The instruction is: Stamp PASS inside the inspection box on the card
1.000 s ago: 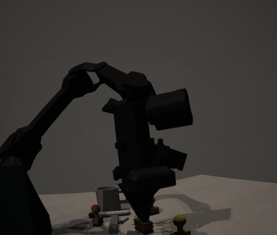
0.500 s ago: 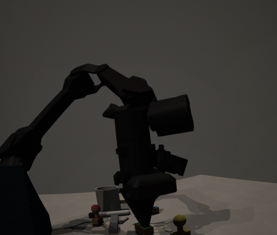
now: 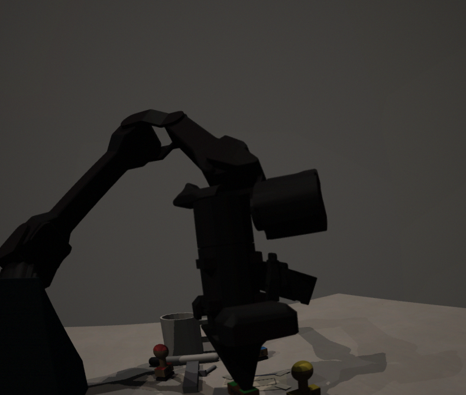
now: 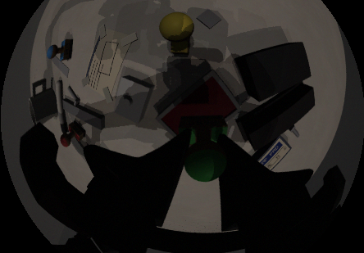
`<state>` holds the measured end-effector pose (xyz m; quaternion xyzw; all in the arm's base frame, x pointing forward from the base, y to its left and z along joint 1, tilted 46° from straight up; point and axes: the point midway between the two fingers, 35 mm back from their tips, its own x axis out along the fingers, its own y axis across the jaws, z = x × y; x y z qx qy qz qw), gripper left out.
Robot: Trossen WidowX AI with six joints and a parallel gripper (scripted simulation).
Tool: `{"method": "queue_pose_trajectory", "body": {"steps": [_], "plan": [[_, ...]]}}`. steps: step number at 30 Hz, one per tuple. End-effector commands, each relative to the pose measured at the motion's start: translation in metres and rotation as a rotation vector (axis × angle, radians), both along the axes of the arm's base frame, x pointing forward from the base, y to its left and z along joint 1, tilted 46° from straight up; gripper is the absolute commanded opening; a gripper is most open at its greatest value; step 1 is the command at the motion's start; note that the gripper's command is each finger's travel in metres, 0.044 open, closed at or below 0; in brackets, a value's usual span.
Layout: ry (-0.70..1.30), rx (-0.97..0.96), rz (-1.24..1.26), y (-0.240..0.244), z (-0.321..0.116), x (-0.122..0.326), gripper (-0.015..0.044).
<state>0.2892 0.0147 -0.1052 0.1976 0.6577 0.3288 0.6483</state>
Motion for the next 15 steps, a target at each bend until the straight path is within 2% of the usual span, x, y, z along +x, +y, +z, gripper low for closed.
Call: {"method": "queue_pose_trajectory", "body": {"steps": [1,15], "plan": [[0.001,0.005,-0.003,0.0035,-0.0019,-0.0002,0.0000],[0.001,0.005,-0.002,0.0102,-0.0082,-0.0014,0.0000]]}}
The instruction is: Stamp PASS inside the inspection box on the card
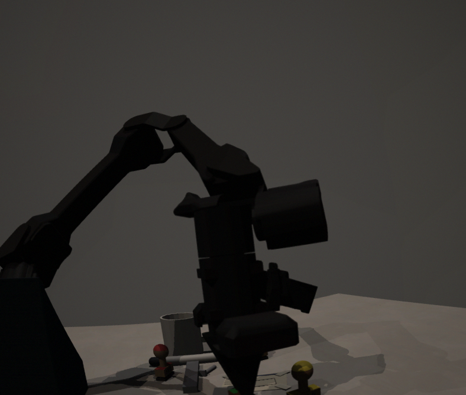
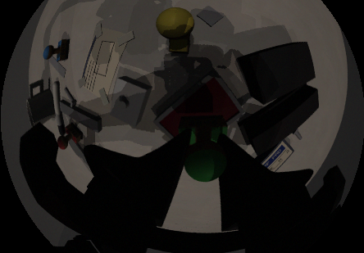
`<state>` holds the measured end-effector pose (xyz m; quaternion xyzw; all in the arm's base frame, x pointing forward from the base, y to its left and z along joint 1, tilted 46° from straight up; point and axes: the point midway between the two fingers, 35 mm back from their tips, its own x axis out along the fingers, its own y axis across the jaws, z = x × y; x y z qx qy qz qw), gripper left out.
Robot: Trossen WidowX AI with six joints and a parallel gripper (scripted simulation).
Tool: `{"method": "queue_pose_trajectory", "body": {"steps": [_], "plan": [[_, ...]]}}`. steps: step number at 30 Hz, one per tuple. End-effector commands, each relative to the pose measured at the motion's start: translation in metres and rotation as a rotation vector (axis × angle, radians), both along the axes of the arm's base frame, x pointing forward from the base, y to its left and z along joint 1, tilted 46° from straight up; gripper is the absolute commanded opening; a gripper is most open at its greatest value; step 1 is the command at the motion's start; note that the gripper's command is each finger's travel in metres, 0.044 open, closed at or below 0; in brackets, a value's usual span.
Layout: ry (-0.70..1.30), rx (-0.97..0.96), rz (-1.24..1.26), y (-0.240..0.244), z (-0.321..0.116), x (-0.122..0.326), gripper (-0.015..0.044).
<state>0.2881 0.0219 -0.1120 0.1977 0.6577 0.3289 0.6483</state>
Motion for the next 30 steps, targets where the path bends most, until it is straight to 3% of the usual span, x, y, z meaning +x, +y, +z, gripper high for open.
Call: {"method": "queue_pose_trajectory", "body": {"steps": [1,30], "plan": [[0.001,0.005,-0.002,0.0035,-0.0018,-0.0004,0.0000],[-0.001,0.007,0.000,0.0133,-0.0106,-0.0025,0.0000]]}}
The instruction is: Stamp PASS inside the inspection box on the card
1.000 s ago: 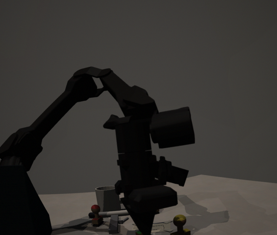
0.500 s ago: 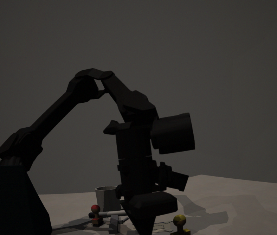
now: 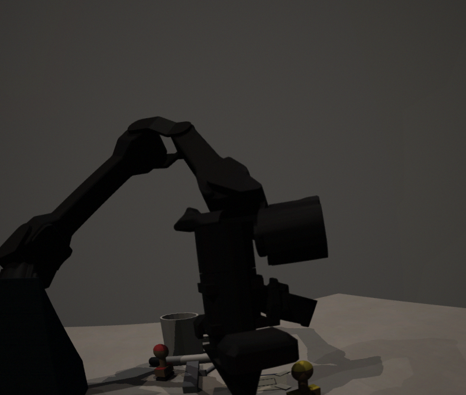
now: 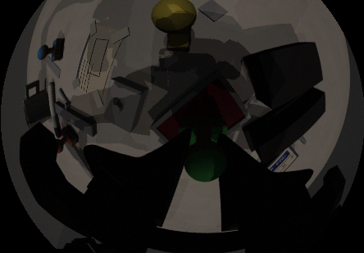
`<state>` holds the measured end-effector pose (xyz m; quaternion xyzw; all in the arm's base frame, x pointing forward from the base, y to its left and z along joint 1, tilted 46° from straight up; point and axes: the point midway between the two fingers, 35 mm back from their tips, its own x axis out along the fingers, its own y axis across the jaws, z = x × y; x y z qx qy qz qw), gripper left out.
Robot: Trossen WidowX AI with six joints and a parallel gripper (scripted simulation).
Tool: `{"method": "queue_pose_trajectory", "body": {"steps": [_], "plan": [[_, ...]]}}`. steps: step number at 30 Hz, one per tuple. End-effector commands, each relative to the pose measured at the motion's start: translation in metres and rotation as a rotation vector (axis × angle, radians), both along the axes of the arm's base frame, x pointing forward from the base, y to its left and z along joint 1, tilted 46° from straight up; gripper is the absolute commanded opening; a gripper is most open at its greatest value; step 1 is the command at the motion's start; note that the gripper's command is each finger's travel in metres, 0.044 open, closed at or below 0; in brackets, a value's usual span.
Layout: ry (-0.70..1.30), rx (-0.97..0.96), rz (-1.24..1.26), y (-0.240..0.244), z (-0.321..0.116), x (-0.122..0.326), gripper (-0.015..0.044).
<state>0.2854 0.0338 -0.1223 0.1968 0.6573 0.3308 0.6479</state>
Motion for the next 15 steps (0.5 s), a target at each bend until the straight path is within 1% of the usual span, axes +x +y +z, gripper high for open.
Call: {"method": "queue_pose_trajectory", "body": {"steps": [1,15], "plan": [[0.000,0.005,-0.004,0.0014,-0.0004,0.0002,0.0000],[0.000,0.005,-0.004,0.0036,-0.0024,-0.0001,0.0000]]}}
